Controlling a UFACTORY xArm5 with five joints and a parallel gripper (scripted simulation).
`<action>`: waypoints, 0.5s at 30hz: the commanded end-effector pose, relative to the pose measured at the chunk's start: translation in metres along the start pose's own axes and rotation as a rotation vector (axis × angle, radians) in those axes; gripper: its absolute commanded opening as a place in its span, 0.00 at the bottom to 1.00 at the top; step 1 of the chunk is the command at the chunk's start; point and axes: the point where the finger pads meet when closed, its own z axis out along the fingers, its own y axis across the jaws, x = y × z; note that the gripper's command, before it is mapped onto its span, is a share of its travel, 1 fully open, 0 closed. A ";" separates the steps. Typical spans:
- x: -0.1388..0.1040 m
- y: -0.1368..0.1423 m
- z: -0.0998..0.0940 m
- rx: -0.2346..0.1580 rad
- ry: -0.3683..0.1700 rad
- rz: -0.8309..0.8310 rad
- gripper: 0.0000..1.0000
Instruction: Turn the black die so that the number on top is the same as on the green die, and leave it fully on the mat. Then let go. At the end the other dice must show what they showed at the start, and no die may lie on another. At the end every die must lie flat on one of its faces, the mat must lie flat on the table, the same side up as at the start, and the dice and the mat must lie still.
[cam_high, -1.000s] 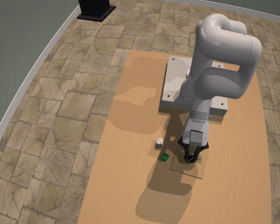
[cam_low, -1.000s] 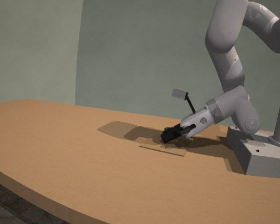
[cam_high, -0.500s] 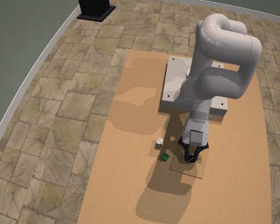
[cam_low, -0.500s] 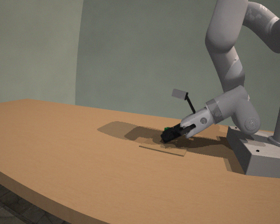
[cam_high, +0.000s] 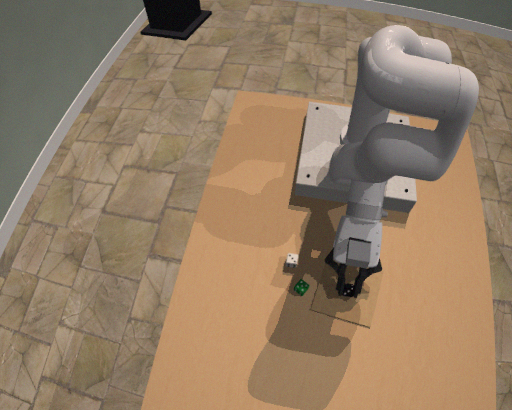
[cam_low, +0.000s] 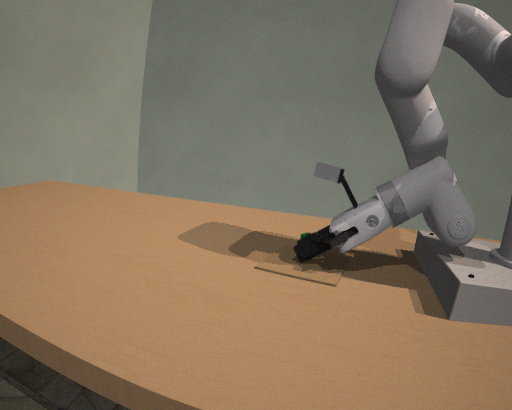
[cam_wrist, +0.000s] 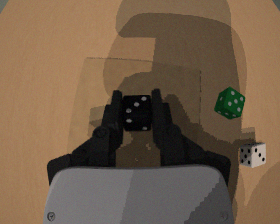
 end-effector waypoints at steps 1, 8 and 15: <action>0.001 0.000 0.000 0.000 0.002 0.000 0.29; 0.001 0.000 0.000 0.000 0.002 0.000 0.42; 0.001 0.000 0.000 0.000 0.002 0.000 0.42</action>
